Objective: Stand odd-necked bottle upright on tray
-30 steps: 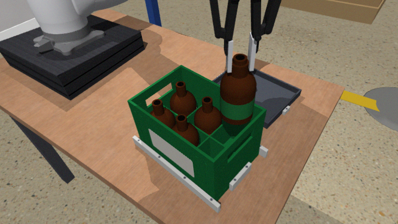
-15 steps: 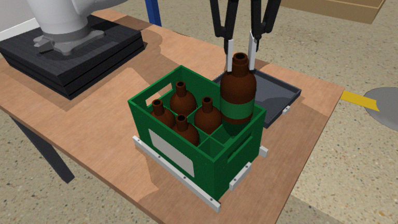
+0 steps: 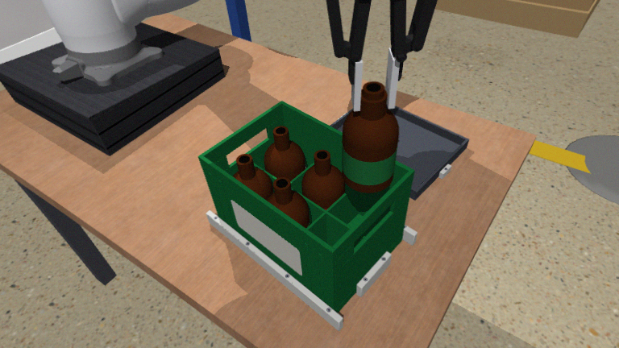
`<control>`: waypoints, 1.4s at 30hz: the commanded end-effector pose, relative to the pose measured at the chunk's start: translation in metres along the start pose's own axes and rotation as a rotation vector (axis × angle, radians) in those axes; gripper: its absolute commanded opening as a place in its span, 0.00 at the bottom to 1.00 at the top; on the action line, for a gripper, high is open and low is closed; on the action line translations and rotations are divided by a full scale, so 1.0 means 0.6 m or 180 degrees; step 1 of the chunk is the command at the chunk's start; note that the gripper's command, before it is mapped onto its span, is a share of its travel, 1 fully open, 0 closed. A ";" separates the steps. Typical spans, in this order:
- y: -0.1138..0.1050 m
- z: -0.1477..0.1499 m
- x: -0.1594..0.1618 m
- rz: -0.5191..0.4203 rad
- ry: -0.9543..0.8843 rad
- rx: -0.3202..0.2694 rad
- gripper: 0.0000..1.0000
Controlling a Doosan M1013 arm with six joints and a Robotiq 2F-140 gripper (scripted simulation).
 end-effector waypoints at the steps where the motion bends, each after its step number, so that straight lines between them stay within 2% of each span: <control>1: 0.000 0.000 0.000 0.0000 0.0000 -0.0001 0.00; 23: -0.001 0.000 0.000 0.0000 0.0000 -0.0001 0.00; 42: -0.028 0.000 0.000 0.0000 0.0000 -0.0001 0.00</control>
Point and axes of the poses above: the point where the finger pads meet when closed, its own y axis out along the fingers, its own z axis across the jaws, x = y × z, the point moved 8 cm from there along -y, back along the fingers, and after that the axes turned 4 degrees about y, right-handed, at the moved point
